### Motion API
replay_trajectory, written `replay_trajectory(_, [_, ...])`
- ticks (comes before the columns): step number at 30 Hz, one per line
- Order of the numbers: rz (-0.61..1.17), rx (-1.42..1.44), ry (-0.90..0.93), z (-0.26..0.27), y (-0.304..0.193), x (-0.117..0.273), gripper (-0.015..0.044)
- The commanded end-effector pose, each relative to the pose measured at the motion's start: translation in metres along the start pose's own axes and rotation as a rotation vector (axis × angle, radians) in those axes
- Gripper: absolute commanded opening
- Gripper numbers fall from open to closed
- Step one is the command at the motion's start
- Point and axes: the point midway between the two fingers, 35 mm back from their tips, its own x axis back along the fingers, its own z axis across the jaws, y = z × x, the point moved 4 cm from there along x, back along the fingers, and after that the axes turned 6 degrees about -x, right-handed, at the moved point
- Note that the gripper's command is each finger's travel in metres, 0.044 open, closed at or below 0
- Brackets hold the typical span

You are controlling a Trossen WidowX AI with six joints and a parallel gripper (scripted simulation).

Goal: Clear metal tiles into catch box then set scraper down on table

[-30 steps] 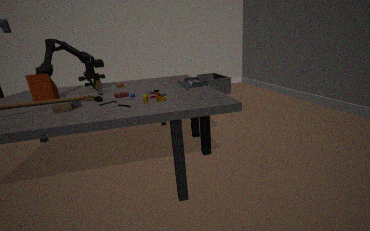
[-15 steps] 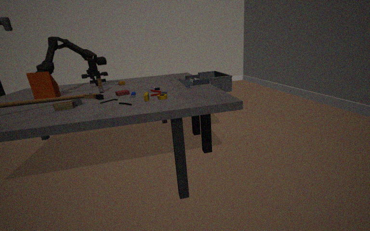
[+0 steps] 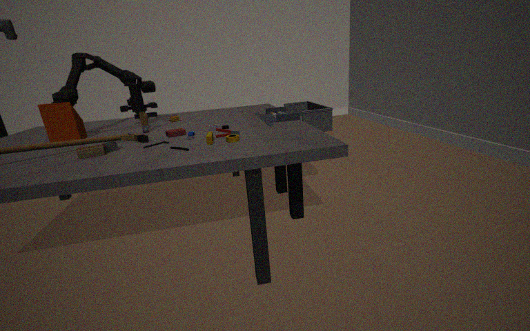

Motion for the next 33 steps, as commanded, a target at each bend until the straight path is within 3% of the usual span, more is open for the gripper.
replay_trajectory(1, [-0.003,0.005,0.002,-0.005,0.0,-0.002,0.0])
replay_trajectory(33, [-0.004,0.006,0.001,-0.036,0.001,-0.004,0.0])
